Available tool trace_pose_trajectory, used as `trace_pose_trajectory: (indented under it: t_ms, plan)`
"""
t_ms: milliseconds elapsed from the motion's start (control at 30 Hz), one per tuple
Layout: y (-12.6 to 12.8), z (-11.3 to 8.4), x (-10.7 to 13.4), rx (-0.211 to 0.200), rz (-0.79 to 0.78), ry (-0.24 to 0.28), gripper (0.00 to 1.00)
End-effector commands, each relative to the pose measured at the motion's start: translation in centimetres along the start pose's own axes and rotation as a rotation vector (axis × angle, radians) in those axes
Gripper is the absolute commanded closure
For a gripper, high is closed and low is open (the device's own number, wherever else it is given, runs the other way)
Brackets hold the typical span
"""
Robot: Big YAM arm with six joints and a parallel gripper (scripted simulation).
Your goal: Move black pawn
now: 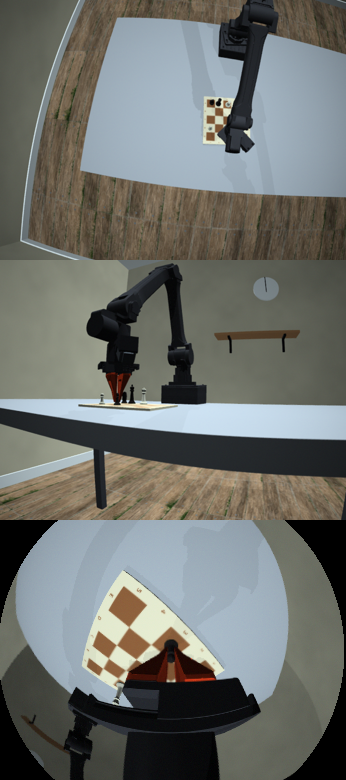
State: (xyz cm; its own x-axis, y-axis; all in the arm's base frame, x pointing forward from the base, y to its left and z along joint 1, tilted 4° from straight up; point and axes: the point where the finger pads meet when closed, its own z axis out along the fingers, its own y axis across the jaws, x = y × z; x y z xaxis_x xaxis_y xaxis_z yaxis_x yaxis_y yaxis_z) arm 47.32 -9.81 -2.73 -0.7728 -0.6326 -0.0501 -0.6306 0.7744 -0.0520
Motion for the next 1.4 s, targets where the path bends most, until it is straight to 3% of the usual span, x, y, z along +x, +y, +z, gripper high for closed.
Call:
trace_pose_trajectory:
  t_ms: [0, 1167, 1200, 1367]
  plan:
    - [-0.25, -1.10, -1.16, 0.026, -0.019, -0.021, 1.00]
    - [-0.25, -1.10, -1.16, 0.026, -0.019, -0.021, 1.00]
    - [-0.25, -1.10, -1.16, 0.026, -0.019, -0.021, 0.93]
    - [-0.25, -1.10, -1.16, 0.026, -0.019, -0.021, 0.86]
